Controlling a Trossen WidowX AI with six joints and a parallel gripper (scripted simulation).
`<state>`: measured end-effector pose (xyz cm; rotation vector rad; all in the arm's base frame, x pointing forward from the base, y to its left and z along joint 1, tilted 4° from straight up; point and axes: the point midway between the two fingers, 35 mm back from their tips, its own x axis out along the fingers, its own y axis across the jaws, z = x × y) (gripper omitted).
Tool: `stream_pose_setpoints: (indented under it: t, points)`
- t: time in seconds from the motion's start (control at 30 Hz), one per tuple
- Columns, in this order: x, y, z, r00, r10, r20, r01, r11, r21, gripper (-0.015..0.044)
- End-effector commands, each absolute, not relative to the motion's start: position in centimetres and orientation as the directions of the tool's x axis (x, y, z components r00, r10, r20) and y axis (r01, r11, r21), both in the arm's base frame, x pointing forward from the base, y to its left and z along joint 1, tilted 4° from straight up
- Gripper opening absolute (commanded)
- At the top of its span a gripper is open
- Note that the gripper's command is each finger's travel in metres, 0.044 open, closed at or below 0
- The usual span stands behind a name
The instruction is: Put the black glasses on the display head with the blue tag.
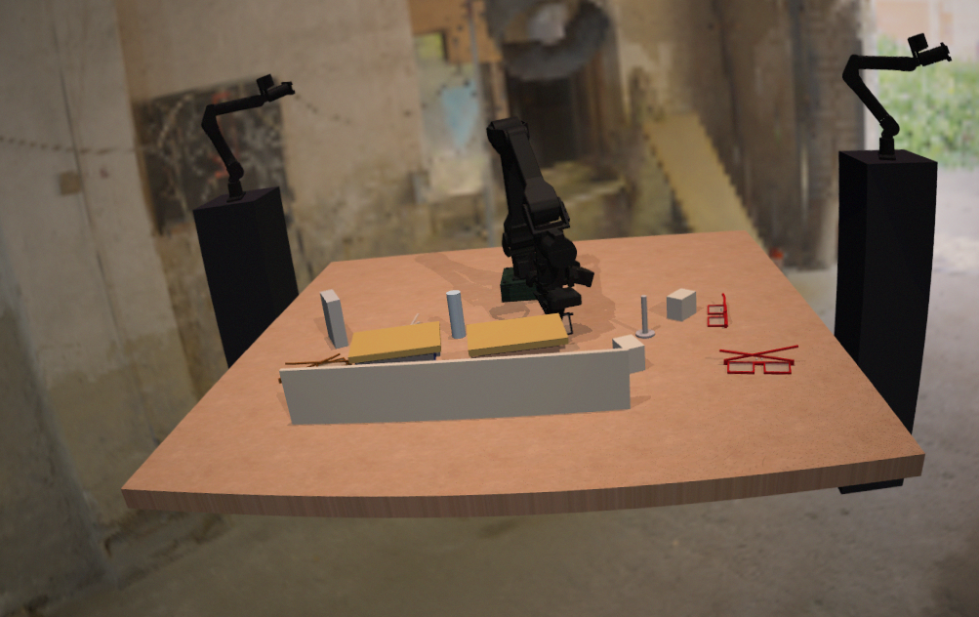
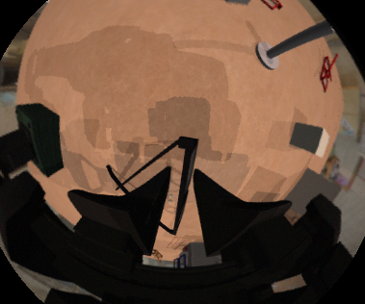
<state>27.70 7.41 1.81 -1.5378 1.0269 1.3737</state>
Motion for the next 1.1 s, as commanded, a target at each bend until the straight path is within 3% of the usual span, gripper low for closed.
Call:
stream_pose_setpoints:
  t: [0.0, 0.53, 1.07]
  points:
    - [27.7, 7.4, 1.8, 0.075, -0.053, -0.996, -0.940, -0.337, -0.053, 0.0107]
    - [27.7, 7.4, 1.8, 0.075, -0.053, -0.996, -0.940, -0.337, -0.053, 0.0000]
    - [27.8, 7.9, 7.5, 0.075, -0.052, -0.996, -0.939, -0.340, -0.053, 0.0000]
